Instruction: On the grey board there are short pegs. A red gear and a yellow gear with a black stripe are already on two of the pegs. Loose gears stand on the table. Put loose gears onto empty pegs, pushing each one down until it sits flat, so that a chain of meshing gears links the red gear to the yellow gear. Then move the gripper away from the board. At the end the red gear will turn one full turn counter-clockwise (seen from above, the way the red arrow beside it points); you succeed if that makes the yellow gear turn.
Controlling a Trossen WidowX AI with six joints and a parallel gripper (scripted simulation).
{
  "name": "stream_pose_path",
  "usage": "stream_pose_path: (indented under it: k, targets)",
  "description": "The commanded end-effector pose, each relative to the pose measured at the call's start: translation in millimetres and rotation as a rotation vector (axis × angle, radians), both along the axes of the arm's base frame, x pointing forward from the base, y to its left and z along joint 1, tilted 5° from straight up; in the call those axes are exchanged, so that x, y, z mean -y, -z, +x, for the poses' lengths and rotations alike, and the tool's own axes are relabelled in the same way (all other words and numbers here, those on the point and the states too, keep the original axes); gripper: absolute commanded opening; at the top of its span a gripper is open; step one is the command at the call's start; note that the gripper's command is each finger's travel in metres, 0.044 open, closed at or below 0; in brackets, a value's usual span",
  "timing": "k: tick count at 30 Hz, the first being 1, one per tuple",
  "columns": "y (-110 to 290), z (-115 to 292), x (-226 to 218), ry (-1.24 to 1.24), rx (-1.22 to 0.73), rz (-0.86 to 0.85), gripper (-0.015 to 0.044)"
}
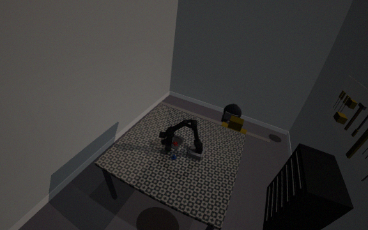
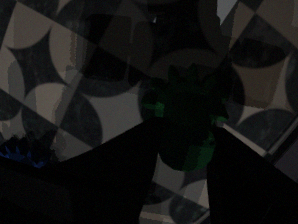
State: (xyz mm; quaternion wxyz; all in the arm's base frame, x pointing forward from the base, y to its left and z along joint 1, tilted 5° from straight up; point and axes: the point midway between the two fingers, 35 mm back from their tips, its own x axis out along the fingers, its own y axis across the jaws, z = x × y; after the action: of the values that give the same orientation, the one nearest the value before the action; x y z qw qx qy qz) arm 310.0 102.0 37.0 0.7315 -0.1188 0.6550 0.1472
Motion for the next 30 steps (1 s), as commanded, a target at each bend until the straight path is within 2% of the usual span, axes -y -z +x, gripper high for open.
stream_pose_path:
  k: [1, 3, 4, 30]
  targets:
    - [0.6, 0.2, 0.2, 0.005, 0.001, -0.002, 0.0039]
    - [0.6, 0.2, 0.2, 0.005, 0.001, -0.002, 0.0026]
    - [0.6, 0.2, 0.2, 0.005, 0.001, -0.002, 0.0]
    - [-57.4, 6.0, 2.4, -0.023, 0.02, 0.011, 0.0]
